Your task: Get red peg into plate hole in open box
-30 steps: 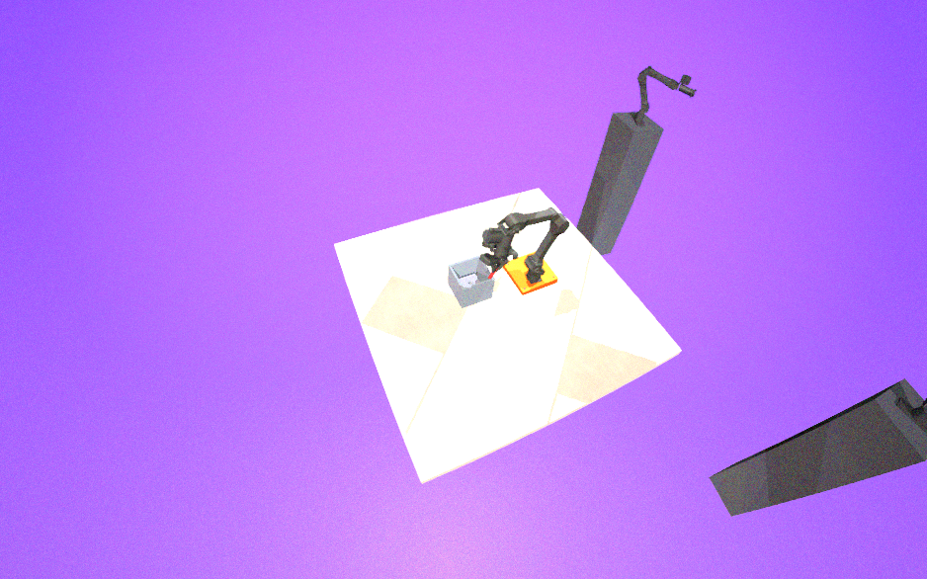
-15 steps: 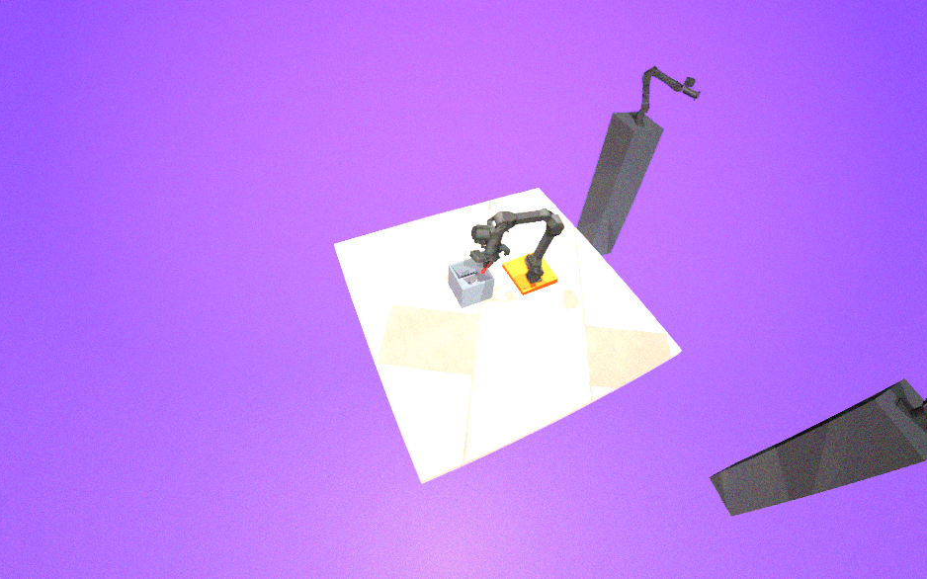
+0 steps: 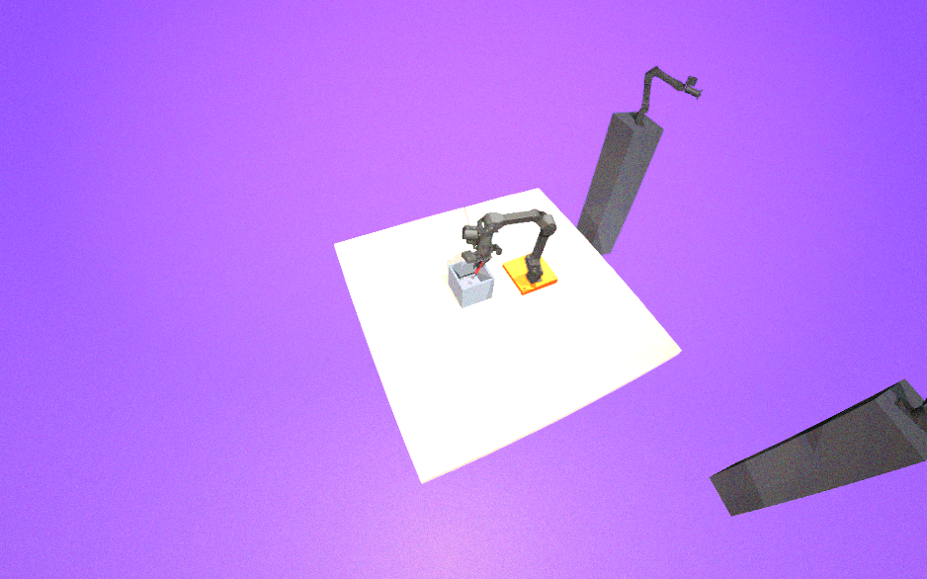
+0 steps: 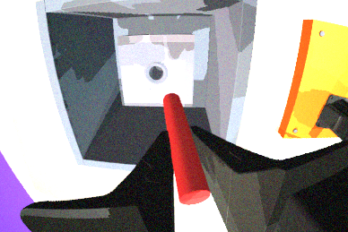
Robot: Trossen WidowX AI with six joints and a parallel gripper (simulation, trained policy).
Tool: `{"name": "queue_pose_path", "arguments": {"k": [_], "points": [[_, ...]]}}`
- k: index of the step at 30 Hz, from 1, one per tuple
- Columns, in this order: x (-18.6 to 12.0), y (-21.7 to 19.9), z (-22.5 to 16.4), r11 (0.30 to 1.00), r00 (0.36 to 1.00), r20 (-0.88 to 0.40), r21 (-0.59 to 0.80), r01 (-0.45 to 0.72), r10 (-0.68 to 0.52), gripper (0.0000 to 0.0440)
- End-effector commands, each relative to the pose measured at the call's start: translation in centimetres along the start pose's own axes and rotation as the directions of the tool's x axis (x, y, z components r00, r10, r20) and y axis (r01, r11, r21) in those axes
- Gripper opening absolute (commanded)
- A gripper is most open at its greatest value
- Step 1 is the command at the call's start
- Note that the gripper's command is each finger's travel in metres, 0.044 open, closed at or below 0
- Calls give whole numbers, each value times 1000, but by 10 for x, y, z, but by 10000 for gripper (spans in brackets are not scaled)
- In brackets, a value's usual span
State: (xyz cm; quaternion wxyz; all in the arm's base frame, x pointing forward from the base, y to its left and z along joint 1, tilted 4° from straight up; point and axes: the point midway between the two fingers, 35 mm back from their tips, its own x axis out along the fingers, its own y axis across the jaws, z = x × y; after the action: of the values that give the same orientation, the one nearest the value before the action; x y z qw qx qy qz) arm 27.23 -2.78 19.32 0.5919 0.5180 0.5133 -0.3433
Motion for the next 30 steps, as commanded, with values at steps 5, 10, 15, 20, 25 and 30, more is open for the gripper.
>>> {"name": "queue_pose_path", "arguments": {"k": [5,10,15,20,25,30], "points": [[23,2,11,1000,999,-34,-10,27,-28,0],[37,5,14,999,998,-59,-24,33,-34,0],[50,8,15,999,996,-84,-39,33,-37,0],[61,12,15,998,994,-103,-61,29,-35,0],[74,14,16,995,992,-116,-90,32,-43,0],[88,14,17,992,991,-121,-117,38,-52,0]]}}
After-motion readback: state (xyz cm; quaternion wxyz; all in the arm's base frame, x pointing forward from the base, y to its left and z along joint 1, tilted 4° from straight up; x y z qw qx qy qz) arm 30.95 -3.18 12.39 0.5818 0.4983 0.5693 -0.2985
